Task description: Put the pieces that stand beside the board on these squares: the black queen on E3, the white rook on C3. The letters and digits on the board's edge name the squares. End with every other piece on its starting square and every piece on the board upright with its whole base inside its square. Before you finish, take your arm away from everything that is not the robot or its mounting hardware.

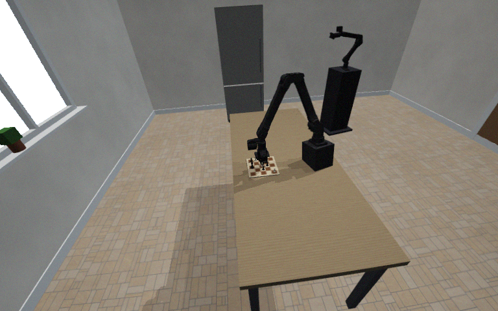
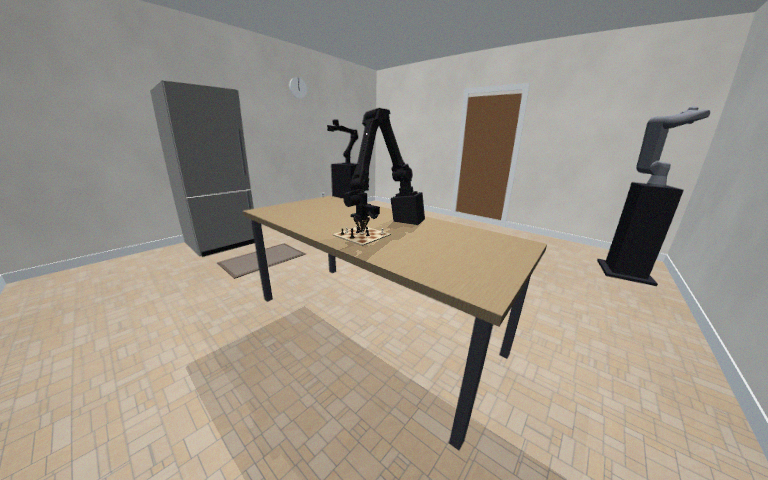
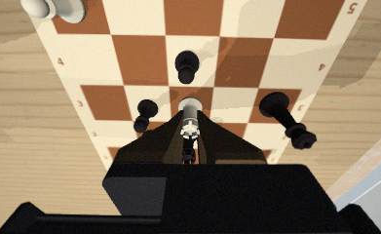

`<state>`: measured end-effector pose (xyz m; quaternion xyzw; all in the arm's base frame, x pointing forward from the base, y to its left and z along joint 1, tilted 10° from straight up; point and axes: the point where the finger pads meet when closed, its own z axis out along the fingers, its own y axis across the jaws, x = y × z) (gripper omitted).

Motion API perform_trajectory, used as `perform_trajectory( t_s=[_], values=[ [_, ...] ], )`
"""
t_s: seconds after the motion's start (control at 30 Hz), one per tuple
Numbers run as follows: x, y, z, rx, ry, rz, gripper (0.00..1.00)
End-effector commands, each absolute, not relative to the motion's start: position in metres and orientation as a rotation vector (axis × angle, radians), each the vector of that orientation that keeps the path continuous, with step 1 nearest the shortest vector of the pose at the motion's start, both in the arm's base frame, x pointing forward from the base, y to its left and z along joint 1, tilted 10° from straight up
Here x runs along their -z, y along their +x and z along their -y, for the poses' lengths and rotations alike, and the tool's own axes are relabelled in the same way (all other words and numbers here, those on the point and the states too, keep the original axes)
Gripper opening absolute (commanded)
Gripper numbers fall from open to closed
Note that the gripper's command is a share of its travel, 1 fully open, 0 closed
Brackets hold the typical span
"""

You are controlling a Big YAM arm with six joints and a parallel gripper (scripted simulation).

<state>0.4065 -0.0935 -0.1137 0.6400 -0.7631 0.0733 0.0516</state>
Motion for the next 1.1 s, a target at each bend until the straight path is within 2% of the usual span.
perform_trajectory(
  t_s=[0.0,0.23,0.27,0.33,0.37,0.43,0.47,0.6,0.63,0.7,0.73,1.07],
  values=[
    [0.1113,0.4132,0.0969,-0.243,1.965,2.328,0.00],
    [0.1113,0.4132,0.0969,-0.243,1.965,2.328,0.00],
    [0.1113,0.4132,0.0969,-0.243,1.965,2.328,0.08],
    [0.1113,0.4132,0.0969,-0.243,1.965,2.328,0.08],
    [0.1113,0.4132,0.0969,-0.243,1.965,2.328,0.15],
    [0.1113,0.4132,0.0969,-0.243,1.965,2.328,0.15],
    [0.1113,0.4132,0.0969,-0.243,1.965,2.328,0.22],
    [0.1113,0.4132,0.0969,-0.243,1.965,2.328,0.22],
    [0.1113,0.4132,0.0969,-0.243,1.965,2.328,0.29],
    [0.1113,0.4132,0.0969,-0.243,1.965,2.328,0.29],
    [0.1113,0.4132,0.0969,-0.243,1.965,2.328,0.36],
    [0.1096,0.4135,0.0967,-0.245,1.966,2.329,0.36]
  ],
)
